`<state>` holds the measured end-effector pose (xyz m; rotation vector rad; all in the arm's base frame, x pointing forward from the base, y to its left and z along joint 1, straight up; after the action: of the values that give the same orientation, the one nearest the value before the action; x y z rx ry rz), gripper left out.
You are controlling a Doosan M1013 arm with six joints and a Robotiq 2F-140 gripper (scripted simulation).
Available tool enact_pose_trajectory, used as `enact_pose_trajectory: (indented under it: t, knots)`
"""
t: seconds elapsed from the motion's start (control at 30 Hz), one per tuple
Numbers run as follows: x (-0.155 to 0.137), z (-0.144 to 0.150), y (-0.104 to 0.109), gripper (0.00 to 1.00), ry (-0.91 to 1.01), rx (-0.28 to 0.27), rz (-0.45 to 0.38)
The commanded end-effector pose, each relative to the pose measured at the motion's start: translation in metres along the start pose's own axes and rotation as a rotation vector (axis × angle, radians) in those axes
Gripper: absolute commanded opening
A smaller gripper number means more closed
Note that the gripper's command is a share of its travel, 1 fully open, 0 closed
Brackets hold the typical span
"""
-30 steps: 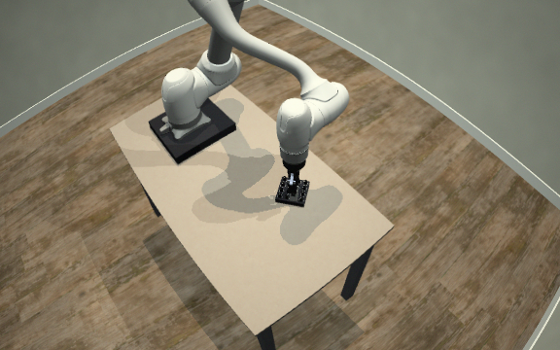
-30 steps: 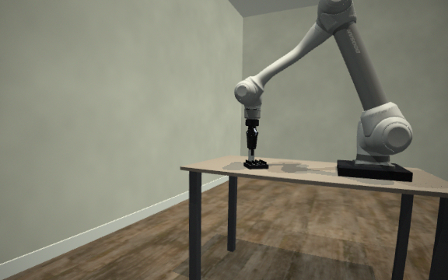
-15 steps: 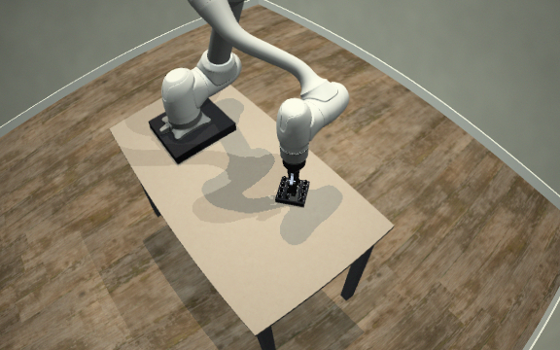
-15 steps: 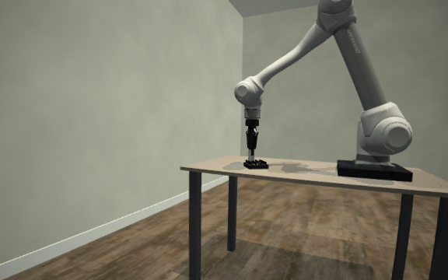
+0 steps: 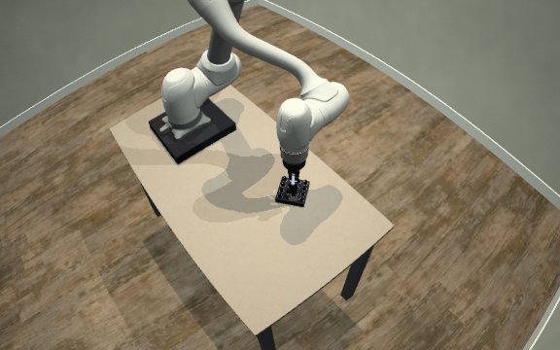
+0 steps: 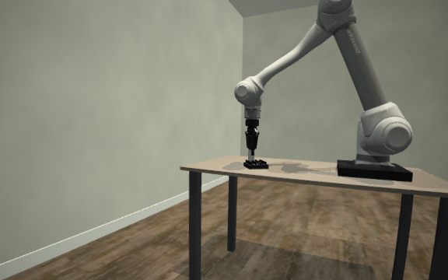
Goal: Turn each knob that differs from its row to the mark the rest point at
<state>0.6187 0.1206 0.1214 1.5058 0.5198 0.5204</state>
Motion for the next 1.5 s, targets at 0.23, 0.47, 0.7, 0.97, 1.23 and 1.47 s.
enact_pose_trajectory:
  t: [0.23, 0.47, 0.7, 0.97, 1.23, 1.47]
  knots:
    - [0.0000, 0.0000, 0.0001, 0.05, 0.159, 0.001, 0.000]
    - [0.0000, 0.0000, 0.0001, 0.05, 0.266, 0.000, 0.001]
    - [0.0000, 0.0000, 0.0001, 0.05, 0.438, 0.000, 0.001]
    - [0.0000, 0.0000, 0.0001, 0.05, 0.598, 0.000, 0.001]
    - [0.0000, 0.0000, 0.0001, 0.05, 0.812, 0.000, 0.001]
    - [0.0000, 0.0000, 0.0001, 0.05, 0.963, 0.000, 0.001]
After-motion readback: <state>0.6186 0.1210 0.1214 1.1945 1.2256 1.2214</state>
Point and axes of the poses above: the point where the finger pads meet when closed, its own y axis back along the fingers, its own z axis across the jaws, x = y × z, the point moved 10 cm from there along y, back along the fingers, and after that the axes turned 9 degrees about -y, right-handed, at the moved point
